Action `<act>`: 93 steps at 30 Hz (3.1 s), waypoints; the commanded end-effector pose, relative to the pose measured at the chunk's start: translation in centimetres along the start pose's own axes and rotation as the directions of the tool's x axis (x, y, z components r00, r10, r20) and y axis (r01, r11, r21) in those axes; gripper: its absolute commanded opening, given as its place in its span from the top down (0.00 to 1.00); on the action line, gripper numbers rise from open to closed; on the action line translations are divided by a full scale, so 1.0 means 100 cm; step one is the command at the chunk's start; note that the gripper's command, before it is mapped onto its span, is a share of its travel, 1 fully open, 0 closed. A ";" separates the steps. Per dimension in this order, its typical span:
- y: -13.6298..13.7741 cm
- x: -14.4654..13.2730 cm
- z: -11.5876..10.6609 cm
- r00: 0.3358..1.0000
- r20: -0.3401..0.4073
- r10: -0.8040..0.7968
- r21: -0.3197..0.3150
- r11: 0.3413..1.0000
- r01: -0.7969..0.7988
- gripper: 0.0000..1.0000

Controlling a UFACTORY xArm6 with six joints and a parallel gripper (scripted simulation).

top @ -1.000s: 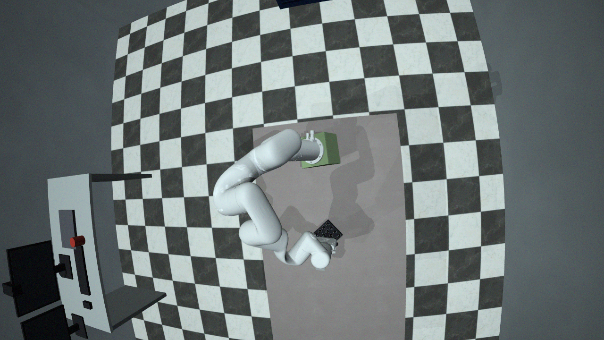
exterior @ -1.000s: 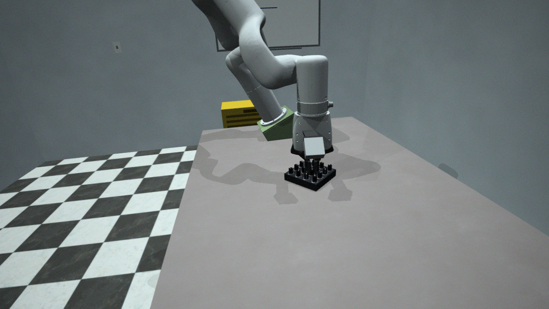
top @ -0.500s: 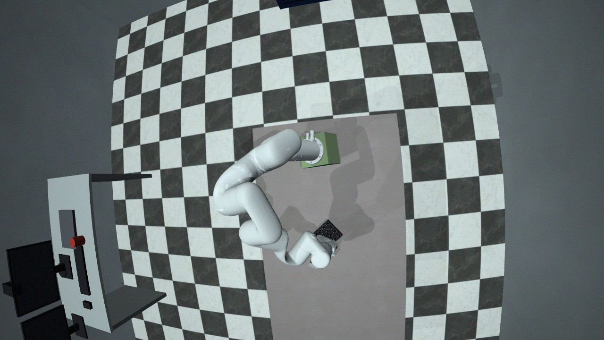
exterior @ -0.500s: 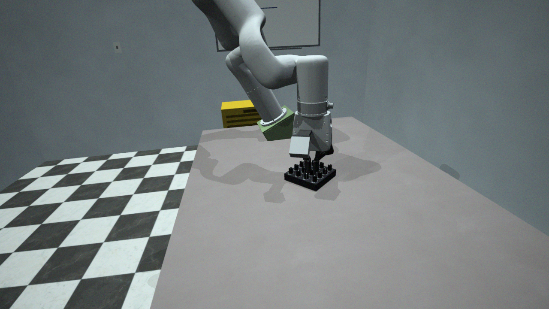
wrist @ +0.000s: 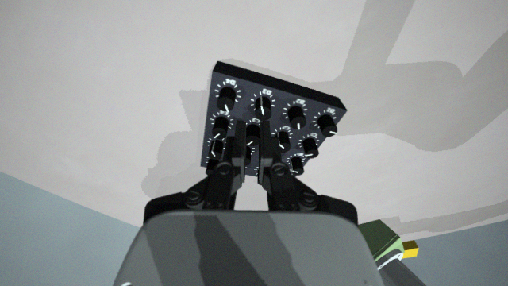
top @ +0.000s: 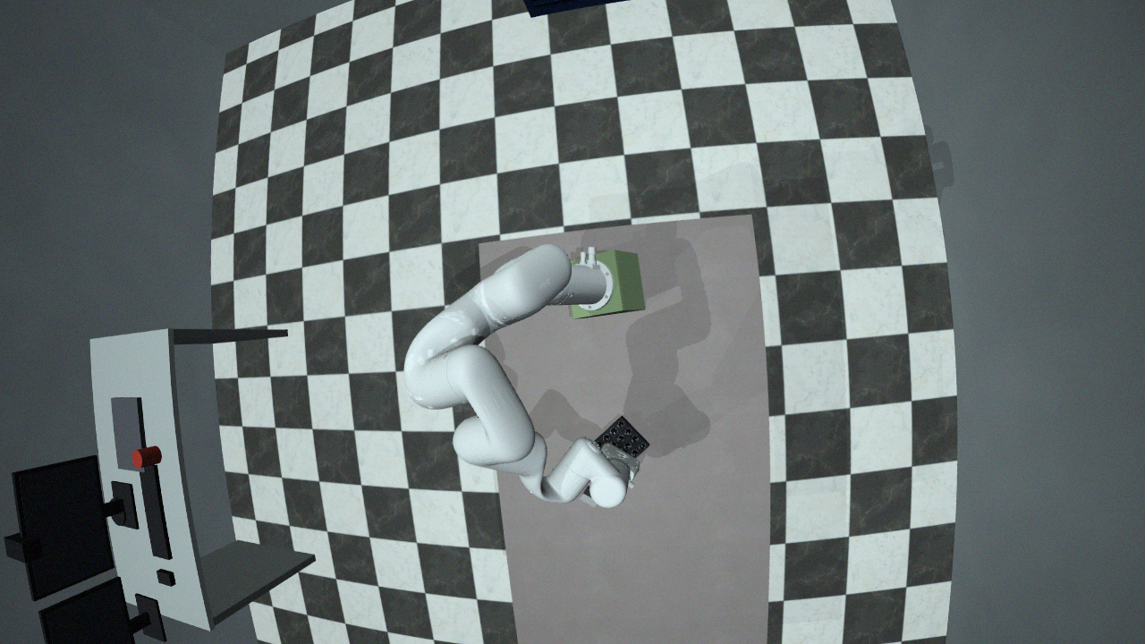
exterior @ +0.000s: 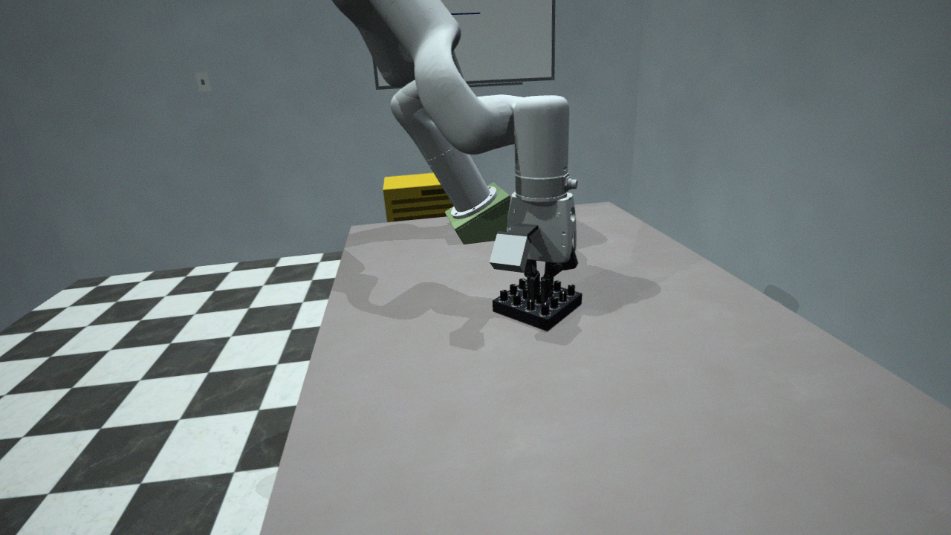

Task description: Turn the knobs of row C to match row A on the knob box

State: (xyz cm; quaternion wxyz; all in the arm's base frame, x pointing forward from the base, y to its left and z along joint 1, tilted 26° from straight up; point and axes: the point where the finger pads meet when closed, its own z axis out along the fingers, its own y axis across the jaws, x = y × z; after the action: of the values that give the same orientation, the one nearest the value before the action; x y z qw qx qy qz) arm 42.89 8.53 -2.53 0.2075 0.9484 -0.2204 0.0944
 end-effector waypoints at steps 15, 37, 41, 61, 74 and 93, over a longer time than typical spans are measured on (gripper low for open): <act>-0.001 0.001 -0.001 1.000 -0.003 0.010 0.003 1.000 -0.010 0.81; -0.001 0.001 -0.002 1.000 -0.003 0.010 0.003 1.000 -0.010 0.81; -0.001 0.001 -0.007 1.000 -0.003 0.010 0.003 1.000 -0.010 0.81; -0.001 0.001 -0.037 1.000 -0.003 0.010 0.003 1.000 -0.010 0.81; -0.006 0.003 -0.042 0.998 -0.003 0.065 0.003 0.998 -0.065 0.81; -0.026 0.008 -0.058 0.963 -0.002 0.269 0.004 0.963 -0.269 0.81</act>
State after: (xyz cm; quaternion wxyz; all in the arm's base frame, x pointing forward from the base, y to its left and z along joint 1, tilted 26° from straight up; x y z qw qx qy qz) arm 44.18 12.75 1.77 0.1929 0.9101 -0.3460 0.1215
